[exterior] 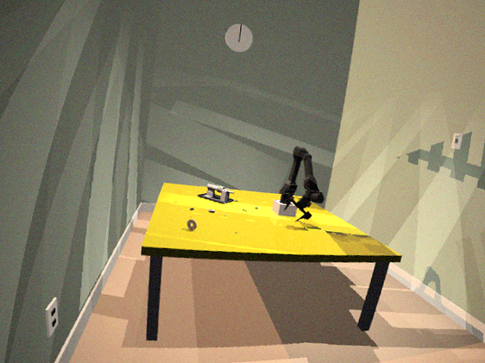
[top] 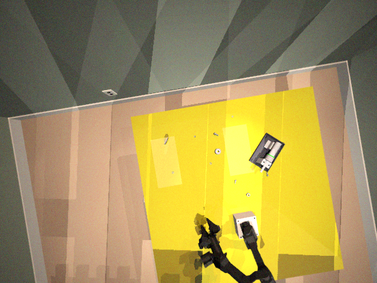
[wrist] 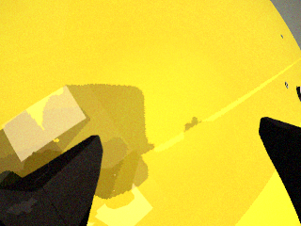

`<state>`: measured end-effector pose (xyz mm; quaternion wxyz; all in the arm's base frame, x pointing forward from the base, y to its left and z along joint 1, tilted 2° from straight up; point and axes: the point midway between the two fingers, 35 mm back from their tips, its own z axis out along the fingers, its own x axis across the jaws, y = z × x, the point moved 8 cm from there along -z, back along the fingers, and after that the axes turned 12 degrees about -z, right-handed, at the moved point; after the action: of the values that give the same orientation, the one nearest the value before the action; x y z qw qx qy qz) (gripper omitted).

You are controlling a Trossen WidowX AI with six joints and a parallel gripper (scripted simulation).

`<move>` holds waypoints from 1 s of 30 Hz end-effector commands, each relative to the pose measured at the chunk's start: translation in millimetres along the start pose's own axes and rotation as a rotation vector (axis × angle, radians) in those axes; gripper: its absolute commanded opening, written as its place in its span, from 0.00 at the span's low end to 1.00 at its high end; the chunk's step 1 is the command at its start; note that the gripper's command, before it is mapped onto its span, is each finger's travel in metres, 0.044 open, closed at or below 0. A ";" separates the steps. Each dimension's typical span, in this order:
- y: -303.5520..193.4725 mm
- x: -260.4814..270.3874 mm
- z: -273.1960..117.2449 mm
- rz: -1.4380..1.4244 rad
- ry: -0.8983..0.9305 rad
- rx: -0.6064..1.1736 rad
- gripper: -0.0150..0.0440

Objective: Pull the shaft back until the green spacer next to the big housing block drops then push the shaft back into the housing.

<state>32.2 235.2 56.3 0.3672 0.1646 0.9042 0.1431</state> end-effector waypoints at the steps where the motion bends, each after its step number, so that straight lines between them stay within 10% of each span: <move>1: 3.4 -54.1 44.8 -0.206 0.014 0.150 1.00; 30: -77.2 -212.3 124.0 -0.762 0.158 0.424 1.00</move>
<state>214.6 147.2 66.9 0.3106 -0.0468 0.9410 -0.1257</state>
